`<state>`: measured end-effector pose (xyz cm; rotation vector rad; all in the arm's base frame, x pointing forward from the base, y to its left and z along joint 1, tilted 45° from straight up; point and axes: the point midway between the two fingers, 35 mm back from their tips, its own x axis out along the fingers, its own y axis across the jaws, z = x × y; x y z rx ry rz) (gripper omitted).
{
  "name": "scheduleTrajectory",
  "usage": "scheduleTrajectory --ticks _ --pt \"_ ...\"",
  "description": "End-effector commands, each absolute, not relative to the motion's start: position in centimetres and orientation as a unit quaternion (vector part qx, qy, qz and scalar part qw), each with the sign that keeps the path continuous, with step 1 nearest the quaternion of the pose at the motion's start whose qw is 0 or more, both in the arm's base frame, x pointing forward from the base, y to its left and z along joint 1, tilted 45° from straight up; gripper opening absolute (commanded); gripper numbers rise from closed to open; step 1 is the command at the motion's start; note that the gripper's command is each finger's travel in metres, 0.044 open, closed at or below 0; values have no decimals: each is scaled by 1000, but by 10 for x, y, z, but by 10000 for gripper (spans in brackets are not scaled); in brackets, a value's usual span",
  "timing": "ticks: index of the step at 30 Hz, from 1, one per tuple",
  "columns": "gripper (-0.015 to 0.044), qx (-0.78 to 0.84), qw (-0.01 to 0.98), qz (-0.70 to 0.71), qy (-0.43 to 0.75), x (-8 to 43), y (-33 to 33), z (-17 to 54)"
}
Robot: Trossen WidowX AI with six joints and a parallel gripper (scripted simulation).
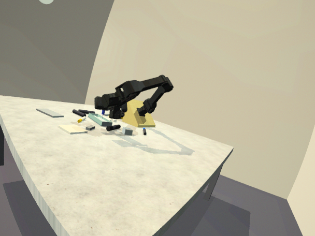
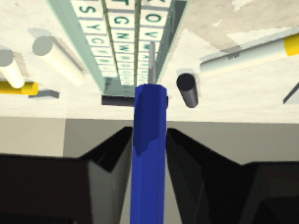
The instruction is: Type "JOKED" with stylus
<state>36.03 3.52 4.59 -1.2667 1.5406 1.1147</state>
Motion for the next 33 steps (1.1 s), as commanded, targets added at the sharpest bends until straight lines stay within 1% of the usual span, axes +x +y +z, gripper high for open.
scheduleTrajectory --ticks 1,33 --pt "81 -504 417 442 614 361 37 45" --pt "81 -503 418 443 614 361 49 33"
